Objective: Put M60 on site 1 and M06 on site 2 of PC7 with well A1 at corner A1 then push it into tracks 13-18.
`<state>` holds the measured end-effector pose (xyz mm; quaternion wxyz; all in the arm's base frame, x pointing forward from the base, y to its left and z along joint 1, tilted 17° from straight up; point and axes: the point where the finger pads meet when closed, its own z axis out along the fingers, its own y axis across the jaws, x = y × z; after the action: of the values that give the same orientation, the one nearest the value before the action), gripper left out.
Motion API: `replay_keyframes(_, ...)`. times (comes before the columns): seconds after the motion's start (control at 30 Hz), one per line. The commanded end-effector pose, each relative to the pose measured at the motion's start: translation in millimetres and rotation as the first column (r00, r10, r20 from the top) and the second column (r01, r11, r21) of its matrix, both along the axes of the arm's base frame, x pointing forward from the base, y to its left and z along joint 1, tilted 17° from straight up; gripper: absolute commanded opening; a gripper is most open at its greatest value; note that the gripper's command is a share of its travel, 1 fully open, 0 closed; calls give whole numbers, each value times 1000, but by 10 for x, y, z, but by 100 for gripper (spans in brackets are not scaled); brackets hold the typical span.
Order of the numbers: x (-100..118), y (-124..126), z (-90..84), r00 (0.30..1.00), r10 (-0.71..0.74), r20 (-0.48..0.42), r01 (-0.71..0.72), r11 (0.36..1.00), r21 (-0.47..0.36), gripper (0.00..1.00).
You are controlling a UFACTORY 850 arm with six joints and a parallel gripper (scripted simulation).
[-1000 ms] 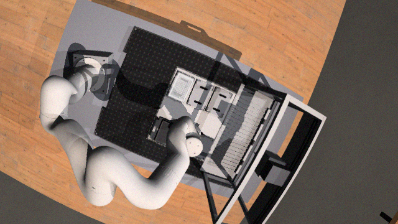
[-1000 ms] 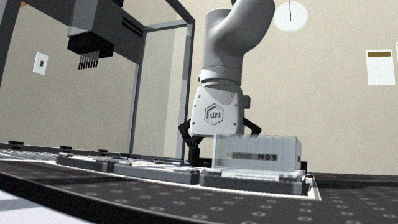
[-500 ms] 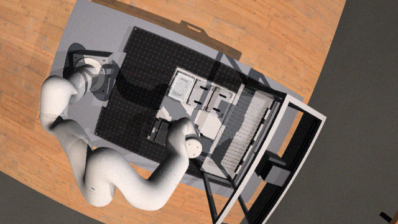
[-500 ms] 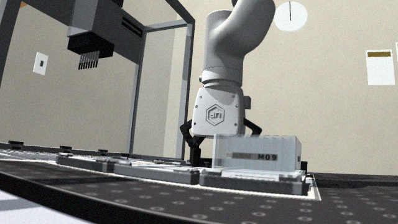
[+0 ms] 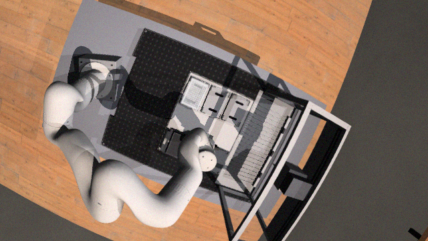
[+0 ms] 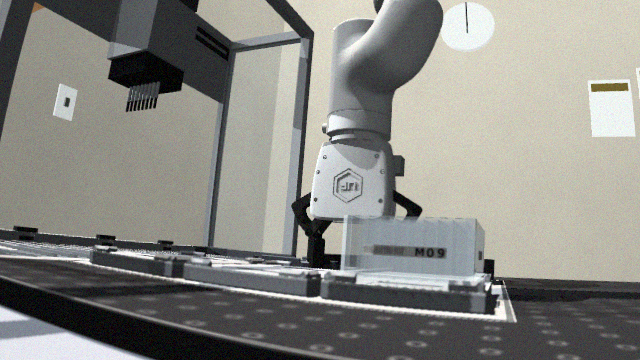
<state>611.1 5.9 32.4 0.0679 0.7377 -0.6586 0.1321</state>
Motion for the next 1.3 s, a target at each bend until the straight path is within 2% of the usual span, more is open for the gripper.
replay_keyframes(0.0, 14, -17, 18, 1000, 0, 3, 0, 1000, 0, 100)
replay_keyframes(1.27, 23, -103, 44, 1000, 0, 2, 0, 1000, 0, 100)
